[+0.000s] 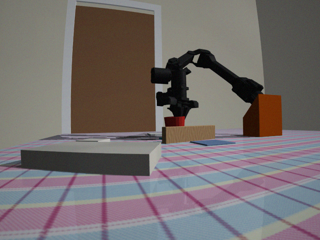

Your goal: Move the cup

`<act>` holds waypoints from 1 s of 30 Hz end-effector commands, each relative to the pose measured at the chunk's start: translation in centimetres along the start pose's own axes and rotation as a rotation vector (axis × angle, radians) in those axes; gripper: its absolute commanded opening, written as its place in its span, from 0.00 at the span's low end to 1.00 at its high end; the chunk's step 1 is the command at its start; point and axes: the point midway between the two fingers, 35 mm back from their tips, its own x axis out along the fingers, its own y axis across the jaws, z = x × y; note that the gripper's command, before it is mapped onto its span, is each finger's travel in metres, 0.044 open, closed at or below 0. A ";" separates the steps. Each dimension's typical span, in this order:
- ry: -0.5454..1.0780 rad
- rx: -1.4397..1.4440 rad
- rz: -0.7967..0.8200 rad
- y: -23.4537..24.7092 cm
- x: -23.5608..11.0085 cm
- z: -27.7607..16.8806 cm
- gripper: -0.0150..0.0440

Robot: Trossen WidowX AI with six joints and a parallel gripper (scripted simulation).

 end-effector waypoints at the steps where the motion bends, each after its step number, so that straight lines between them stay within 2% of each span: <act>1: 0.000 0.000 0.001 0.0 -0.1 0.0 0.25; 7: 0.000 0.000 0.001 0.0 -0.1 0.0 0.25; 12: 0.000 0.000 0.001 0.0 -0.1 0.0 0.47; 30: 0.000 -0.003 0.000 0.1 -2.1 -0.1 0.47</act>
